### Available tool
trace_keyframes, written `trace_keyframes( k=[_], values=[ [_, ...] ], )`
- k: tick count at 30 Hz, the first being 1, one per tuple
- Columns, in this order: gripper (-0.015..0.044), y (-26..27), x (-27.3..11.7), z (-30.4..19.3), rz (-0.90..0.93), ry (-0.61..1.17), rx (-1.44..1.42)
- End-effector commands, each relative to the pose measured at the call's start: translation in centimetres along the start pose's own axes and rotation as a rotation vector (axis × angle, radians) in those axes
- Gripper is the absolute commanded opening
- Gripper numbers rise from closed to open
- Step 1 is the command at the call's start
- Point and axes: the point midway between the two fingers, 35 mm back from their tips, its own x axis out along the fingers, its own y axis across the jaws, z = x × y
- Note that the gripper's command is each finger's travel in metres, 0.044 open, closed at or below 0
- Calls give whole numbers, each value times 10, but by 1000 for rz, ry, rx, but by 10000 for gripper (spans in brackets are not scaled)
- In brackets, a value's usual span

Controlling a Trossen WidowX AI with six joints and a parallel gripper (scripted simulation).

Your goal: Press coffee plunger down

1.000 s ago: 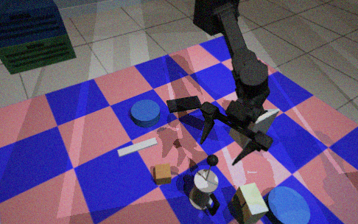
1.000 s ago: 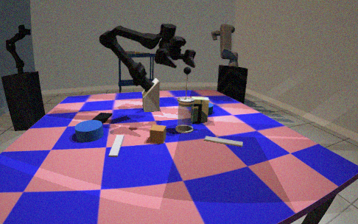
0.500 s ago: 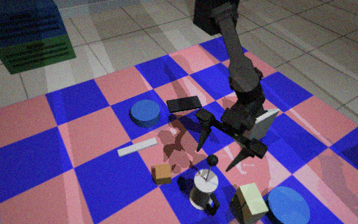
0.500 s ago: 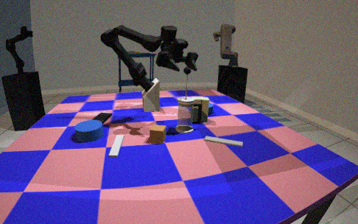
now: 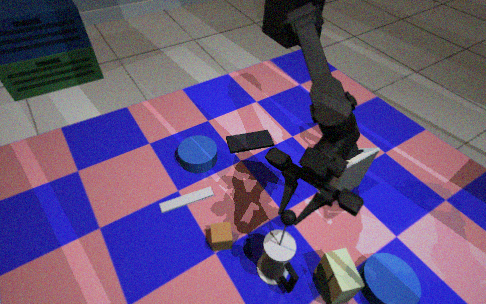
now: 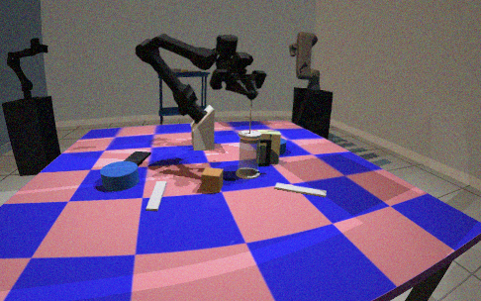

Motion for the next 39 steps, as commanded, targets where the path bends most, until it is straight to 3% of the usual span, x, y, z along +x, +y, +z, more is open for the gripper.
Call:
trace_keyframes(
  k=[1,39],
  values=[
    [119,0,0,0,1,0,-4],
    [119,4,37,-43,4,4,-3]
  ],
)
